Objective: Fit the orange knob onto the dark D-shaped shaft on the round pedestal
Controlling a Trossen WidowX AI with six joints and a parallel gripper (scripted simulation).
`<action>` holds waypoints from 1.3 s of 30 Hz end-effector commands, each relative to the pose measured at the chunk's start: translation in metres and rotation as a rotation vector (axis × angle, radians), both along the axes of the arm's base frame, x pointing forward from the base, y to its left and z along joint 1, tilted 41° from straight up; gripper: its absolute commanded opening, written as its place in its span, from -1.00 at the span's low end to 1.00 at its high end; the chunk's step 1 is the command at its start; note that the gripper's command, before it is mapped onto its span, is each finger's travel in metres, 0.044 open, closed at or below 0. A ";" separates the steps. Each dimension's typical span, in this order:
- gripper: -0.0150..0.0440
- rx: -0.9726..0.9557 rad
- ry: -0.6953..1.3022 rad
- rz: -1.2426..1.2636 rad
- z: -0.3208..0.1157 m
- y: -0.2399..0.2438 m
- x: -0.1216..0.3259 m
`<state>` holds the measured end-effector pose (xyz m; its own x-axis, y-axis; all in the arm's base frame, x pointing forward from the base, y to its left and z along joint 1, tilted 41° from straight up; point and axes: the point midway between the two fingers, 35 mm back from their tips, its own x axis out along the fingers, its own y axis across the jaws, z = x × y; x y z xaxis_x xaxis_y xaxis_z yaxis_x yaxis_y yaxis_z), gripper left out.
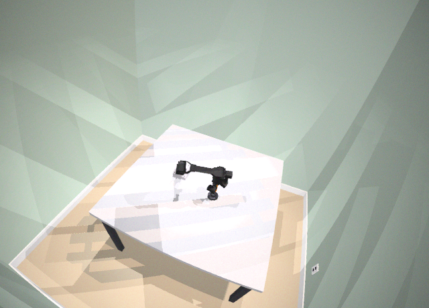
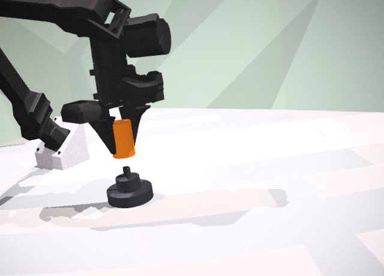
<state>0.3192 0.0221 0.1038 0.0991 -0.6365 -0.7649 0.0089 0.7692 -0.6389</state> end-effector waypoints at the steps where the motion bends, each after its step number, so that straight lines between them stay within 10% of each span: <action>1: -0.49 -0.003 -0.004 0.009 -0.001 -0.004 0.001; 39: -0.49 -0.004 -0.007 0.005 -0.011 -0.015 0.001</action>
<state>0.3222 0.0063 0.0890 0.1019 -0.6375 -0.7637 0.0089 0.7682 -0.6401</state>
